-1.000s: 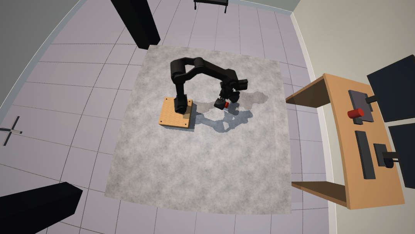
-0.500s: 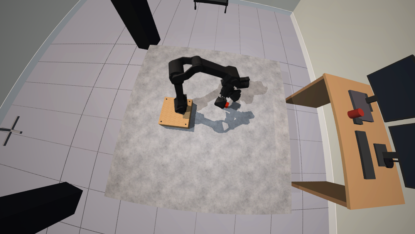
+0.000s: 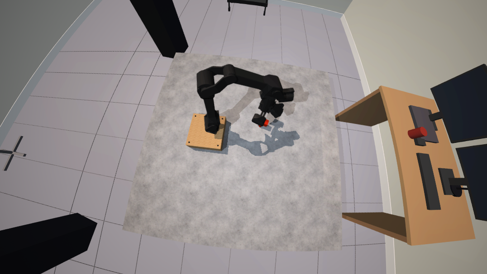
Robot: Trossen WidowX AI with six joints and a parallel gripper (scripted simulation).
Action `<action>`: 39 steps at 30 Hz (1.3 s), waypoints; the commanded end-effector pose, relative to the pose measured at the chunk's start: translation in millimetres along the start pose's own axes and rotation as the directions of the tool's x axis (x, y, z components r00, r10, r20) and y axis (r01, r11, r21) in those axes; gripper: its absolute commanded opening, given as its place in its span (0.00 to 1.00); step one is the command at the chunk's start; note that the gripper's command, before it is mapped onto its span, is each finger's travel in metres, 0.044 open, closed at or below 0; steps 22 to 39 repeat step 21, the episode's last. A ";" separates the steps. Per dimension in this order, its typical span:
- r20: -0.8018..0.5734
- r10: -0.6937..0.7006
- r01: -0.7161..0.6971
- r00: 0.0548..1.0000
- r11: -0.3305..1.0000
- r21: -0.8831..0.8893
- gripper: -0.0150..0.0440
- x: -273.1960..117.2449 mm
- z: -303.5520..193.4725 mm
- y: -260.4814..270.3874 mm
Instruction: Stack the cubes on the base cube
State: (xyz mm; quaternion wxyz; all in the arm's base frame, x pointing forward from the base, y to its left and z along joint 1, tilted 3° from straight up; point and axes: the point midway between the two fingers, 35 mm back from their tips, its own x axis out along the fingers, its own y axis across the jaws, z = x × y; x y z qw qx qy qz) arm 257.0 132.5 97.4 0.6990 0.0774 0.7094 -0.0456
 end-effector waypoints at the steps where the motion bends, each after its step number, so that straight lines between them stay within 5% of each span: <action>1: 0.003 0.002 -0.002 1.000 1.000 -0.002 0.93 -4.8 0.7 0.4; 13: -0.005 0.009 -0.009 1.000 1.000 0.000 0.93 -6.0 -65.9 92.4; 39: -0.006 0.009 -0.009 1.000 1.000 0.000 0.93 -6.0 -67.7 94.1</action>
